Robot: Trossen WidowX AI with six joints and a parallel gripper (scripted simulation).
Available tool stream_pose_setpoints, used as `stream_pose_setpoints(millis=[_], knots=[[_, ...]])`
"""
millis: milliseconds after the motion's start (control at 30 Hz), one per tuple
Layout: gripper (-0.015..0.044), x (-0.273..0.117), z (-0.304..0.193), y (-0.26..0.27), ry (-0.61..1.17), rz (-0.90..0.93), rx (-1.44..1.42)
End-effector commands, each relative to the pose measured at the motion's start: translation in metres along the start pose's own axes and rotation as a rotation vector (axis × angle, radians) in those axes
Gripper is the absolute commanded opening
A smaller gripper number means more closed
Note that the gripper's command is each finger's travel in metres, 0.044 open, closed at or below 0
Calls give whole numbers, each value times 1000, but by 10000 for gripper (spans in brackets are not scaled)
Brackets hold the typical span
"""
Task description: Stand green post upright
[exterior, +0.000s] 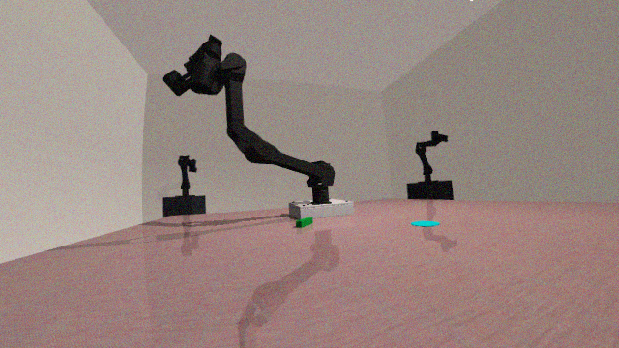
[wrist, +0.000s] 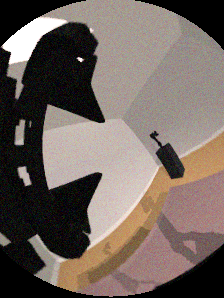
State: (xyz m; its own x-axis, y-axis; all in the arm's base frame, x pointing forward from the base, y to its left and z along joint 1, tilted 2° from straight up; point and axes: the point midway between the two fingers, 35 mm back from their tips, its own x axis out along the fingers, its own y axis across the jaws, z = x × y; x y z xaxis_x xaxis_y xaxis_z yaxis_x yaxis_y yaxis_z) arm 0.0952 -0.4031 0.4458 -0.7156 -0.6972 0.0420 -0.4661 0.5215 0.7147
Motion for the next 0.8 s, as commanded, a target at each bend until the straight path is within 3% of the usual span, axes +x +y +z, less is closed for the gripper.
stream_pose_setpoints(millis=[0,200,500,767], knots=[[374,0,0,0,3,-1,5],[233,28,1,43,55,42,228],[233,62,29,163,122,266,617],[233,55,66,271,263,510,908]])
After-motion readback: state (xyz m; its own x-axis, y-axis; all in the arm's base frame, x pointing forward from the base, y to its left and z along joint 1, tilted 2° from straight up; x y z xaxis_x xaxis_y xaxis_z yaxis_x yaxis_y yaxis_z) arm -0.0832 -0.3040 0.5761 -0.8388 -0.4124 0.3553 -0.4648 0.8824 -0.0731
